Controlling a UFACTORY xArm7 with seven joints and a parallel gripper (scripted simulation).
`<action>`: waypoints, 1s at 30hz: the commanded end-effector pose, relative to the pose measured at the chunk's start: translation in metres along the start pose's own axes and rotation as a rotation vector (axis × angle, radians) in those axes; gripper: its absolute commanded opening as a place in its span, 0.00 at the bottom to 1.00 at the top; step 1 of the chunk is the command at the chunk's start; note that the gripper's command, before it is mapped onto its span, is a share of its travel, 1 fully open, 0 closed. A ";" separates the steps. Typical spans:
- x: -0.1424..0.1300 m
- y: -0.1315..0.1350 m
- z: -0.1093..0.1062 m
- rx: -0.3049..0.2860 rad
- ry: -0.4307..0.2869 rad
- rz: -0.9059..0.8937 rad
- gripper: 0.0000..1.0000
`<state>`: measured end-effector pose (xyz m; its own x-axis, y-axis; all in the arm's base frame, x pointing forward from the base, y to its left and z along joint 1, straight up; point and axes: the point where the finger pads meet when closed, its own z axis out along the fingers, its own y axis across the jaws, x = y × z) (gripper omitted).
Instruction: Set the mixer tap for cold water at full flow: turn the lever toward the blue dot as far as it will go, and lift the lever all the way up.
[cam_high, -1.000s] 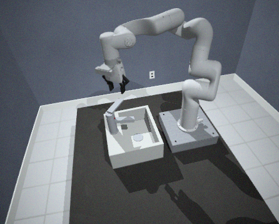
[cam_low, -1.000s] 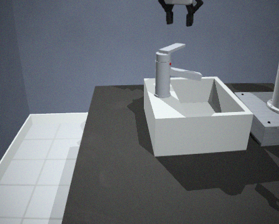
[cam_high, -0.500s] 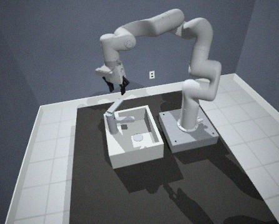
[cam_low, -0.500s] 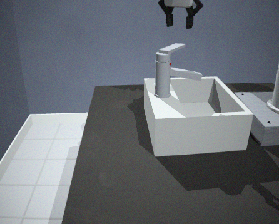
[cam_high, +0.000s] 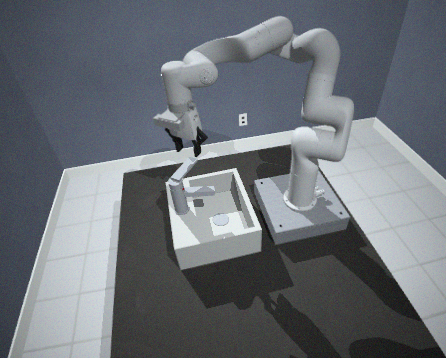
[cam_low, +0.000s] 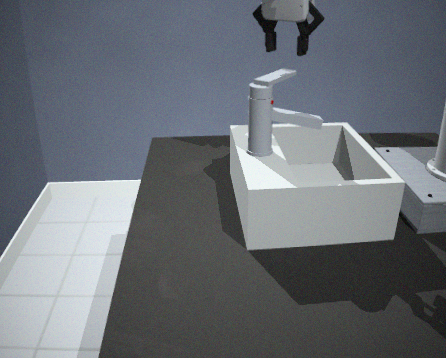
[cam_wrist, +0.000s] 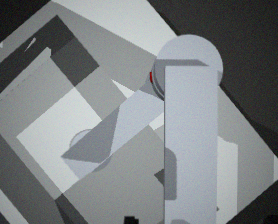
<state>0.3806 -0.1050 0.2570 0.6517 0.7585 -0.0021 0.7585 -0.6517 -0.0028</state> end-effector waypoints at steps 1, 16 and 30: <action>0.001 0.001 0.006 -0.003 0.002 0.000 0.74; 0.001 0.001 0.022 -0.003 0.002 0.000 0.74; 0.001 0.001 0.026 -0.003 0.002 0.000 0.74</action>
<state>0.3810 -0.1055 0.2298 0.6517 0.7585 -0.0021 0.7585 -0.6517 -0.0027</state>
